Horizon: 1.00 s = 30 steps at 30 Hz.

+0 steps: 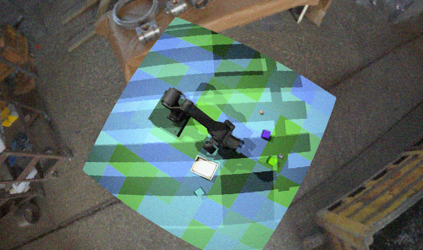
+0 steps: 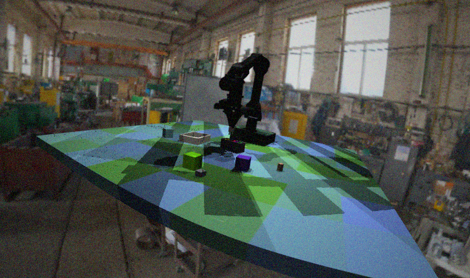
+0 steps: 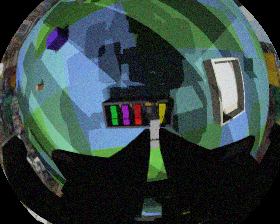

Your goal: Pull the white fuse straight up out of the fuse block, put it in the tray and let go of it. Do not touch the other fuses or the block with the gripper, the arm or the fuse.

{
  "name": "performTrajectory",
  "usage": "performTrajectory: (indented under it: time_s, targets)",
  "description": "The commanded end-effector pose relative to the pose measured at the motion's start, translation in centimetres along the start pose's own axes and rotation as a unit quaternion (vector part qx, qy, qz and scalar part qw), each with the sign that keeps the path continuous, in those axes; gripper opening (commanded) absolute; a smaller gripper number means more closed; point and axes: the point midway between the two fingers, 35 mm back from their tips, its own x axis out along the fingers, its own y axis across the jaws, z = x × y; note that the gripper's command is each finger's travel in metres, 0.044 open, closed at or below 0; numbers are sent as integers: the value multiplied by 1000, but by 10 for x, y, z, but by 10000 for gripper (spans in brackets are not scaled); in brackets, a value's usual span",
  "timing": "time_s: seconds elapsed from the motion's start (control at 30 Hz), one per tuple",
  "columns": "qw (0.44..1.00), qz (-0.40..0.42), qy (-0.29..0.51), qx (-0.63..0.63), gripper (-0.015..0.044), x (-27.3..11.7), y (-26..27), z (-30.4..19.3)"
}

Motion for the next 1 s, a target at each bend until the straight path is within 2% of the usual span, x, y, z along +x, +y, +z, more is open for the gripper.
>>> performTrajectory:
  time_s: [0.0,0.5,0.97]
  targets:
    - [1000,-2,-4,-1,0,-3,-10,7]
    - [1000,-6,-6,-1,0,-5,-87,36]
    - [1000,-9,-5,-1,0,-5,-169,43]
